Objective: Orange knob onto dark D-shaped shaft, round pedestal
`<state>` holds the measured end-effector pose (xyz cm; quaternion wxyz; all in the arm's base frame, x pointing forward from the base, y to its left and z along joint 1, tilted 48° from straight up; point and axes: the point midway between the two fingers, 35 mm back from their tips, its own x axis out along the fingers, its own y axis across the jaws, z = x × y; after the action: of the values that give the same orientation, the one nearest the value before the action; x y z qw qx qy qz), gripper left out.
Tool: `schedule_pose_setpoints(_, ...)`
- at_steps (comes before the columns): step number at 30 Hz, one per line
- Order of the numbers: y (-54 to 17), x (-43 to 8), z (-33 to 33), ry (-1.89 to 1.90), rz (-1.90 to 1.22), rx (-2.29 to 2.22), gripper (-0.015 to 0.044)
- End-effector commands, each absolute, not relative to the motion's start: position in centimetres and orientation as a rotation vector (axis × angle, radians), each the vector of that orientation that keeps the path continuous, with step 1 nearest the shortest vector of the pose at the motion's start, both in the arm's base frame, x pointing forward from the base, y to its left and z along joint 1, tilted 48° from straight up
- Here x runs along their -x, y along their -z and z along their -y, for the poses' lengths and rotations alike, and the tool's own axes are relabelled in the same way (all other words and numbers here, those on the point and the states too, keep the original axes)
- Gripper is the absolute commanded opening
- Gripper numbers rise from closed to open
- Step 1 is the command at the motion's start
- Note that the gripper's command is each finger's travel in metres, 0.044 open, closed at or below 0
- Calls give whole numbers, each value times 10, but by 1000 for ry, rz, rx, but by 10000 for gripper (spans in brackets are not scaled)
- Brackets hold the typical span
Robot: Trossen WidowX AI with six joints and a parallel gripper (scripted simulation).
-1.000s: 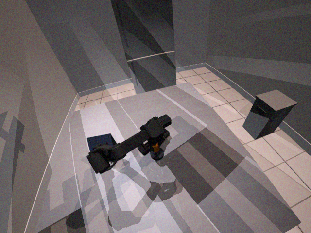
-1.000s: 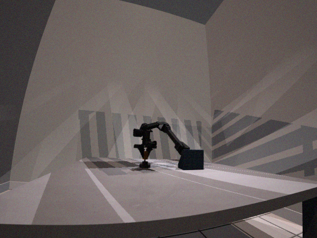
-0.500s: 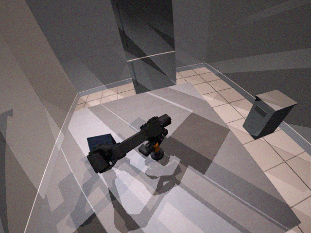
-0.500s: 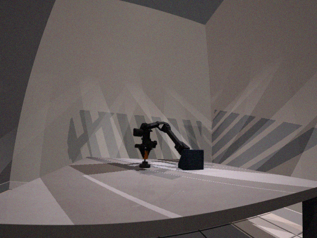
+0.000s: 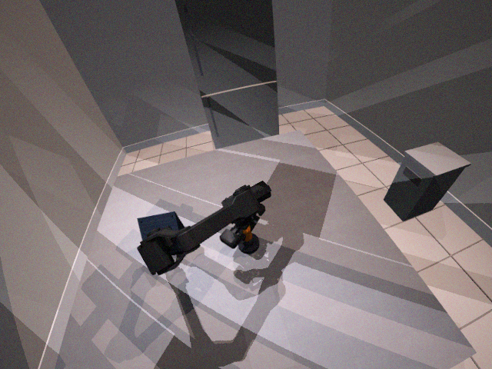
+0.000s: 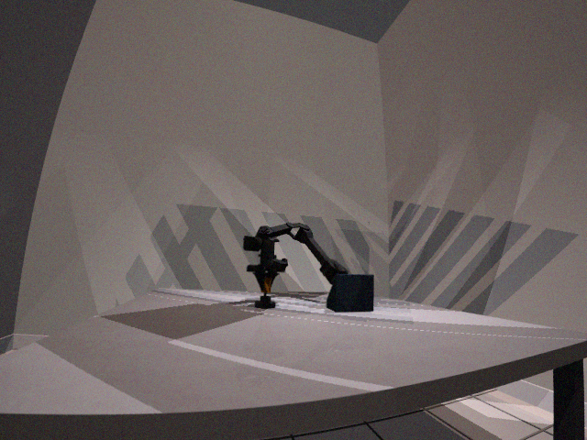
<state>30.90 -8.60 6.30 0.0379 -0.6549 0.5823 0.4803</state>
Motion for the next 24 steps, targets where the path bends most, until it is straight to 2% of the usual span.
schedule_pose_setpoints(1, -63, -310, 87, -1471, -1786, 2013, 0)
schedule_pose_setpoints(8, -67, -311, 83, -1481, -1783, 2017, 0)
schedule_pose_setpoints(14, -65, -310, 84, -1711, -1700, 2100, 0)
schedule_pose_setpoints(24, -63, -310, 87, -1723, -1695, 2104, 0)
